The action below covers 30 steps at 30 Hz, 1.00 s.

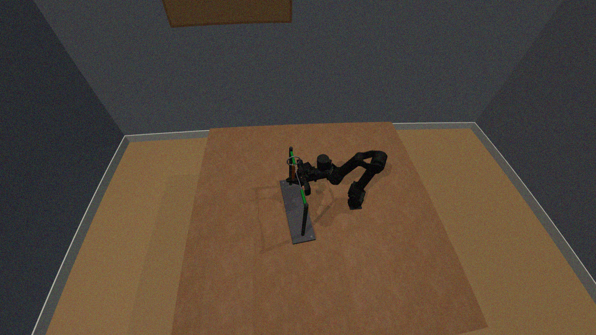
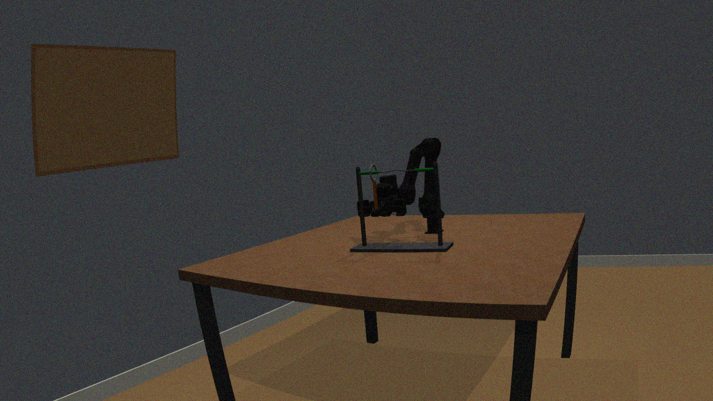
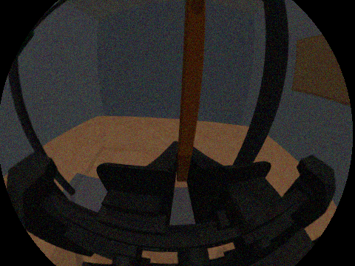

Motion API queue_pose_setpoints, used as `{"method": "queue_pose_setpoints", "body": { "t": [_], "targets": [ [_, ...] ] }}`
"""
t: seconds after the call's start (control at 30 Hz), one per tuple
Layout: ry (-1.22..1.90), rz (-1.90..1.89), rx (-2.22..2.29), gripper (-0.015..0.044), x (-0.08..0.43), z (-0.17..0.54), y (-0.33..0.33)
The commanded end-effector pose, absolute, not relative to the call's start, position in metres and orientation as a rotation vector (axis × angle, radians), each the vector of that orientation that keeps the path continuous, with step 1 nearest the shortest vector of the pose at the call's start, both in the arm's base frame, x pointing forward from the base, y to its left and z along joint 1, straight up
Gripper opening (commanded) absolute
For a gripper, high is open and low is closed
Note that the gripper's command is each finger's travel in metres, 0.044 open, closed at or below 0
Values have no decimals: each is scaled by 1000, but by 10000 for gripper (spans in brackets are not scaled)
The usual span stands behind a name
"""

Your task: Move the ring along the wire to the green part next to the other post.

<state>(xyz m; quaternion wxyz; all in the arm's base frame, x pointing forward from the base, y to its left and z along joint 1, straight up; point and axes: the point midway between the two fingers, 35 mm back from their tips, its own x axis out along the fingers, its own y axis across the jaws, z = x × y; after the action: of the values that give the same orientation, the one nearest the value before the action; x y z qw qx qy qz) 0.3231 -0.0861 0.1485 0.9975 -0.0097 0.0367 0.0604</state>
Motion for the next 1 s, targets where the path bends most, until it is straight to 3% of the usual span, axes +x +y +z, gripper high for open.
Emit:
{"method": "queue_pose_setpoints", "body": {
  "t": [0.0,0.97],
  "targets": [
    [71,125,-23,-150,323,150,-86],
    [69,125,-18,-150,322,149,-70]
  ]
}}
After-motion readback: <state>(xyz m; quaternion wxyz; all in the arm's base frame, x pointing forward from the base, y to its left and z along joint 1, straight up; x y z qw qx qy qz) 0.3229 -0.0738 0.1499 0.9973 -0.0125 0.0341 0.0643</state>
